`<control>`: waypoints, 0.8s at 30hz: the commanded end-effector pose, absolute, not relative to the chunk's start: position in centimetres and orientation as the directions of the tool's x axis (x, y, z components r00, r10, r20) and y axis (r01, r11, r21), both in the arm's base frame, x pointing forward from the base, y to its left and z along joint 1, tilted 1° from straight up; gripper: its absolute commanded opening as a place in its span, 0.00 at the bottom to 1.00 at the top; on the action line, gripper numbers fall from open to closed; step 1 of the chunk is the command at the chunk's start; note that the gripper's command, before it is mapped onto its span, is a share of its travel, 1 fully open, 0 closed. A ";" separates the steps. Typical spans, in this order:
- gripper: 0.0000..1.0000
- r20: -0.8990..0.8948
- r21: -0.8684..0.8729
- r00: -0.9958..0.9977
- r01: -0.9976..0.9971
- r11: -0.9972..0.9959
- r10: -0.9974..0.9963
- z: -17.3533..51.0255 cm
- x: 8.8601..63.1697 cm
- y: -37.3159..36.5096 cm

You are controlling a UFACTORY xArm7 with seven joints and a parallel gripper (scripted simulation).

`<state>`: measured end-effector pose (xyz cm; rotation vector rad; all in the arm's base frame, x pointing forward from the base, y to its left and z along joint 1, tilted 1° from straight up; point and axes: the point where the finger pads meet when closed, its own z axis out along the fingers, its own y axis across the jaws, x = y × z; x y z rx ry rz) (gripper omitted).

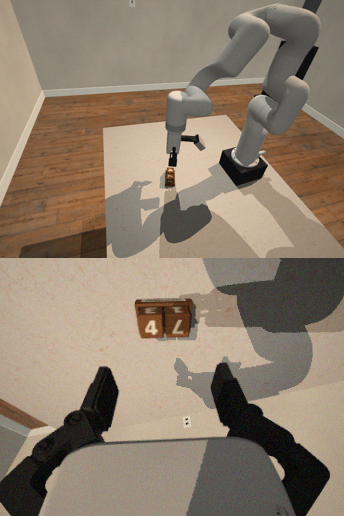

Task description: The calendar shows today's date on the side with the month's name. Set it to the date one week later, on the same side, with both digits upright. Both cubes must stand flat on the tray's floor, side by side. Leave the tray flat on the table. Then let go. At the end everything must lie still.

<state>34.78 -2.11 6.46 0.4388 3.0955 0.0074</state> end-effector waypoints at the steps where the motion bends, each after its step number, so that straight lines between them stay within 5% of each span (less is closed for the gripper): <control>1: 1.00 -0.019 0.007 -0.961 0.275 0.961 0.275 6.6 34.9 -2.1; 14: 1.00 -0.019 0.007 -0.960 0.278 0.961 0.278 6.6 34.9 -2.1; 24: 1.00 -0.013 0.015 -0.826 0.563 0.826 0.563 5.9 30.4 -2.7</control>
